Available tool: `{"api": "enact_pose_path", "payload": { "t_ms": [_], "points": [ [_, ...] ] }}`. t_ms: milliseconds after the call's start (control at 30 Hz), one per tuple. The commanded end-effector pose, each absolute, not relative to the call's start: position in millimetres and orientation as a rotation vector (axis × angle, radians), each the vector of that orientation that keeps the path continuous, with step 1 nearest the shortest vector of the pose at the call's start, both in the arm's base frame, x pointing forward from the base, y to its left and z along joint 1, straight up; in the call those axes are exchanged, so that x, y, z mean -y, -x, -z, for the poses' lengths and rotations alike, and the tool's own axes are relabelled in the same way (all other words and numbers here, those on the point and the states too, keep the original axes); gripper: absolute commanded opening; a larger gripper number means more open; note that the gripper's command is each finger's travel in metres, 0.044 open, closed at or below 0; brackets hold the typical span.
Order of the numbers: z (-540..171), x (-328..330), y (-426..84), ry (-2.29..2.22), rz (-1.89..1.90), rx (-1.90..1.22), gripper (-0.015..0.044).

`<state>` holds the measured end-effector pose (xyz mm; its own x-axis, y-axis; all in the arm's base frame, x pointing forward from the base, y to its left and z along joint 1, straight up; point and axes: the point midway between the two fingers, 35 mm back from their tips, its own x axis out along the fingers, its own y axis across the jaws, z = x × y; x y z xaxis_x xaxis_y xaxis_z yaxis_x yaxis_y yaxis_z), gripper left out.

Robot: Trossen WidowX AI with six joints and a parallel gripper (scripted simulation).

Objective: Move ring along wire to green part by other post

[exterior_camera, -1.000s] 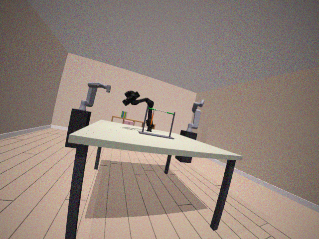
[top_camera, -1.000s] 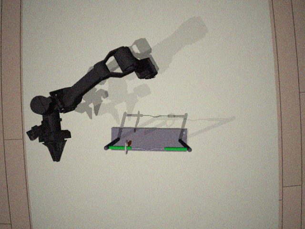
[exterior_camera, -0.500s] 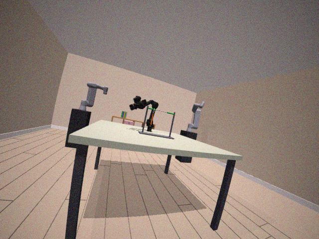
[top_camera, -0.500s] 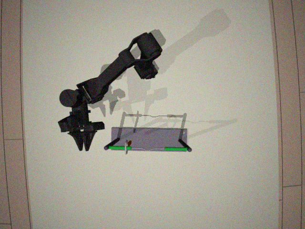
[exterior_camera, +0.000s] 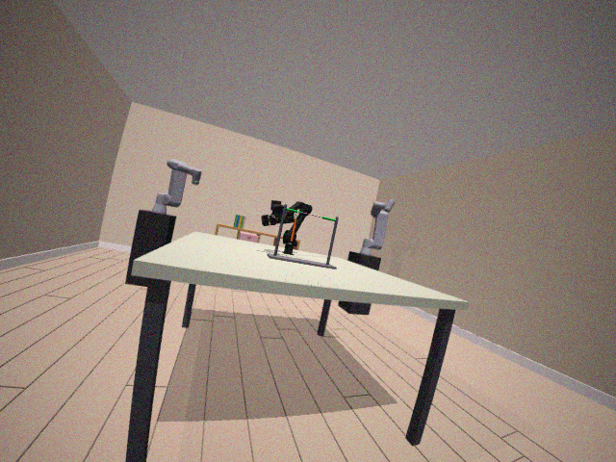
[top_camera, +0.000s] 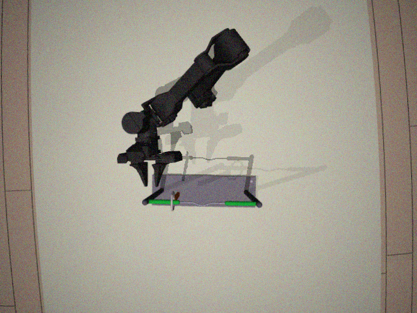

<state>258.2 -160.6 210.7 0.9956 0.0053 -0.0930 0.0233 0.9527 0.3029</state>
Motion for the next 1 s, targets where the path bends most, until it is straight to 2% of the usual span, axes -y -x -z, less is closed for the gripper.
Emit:
{"api": "enact_pose_path", "payload": {
  "t_ms": [0,333,600,967],
  "points": [
    [-178.1,136.9,-244.0,-0.239,0.020,-0.137,0.0160],
    [-106.3,91.0,-213.0,-0.067,0.020,-0.228,0.0160],
    [-106.5,90.7,-214.5,-0.059,0.022,-0.229,0.0160],
    [-137.6,91.8,-254.5,-0.003,0.060,-0.180,0.0160]
  ]
}}
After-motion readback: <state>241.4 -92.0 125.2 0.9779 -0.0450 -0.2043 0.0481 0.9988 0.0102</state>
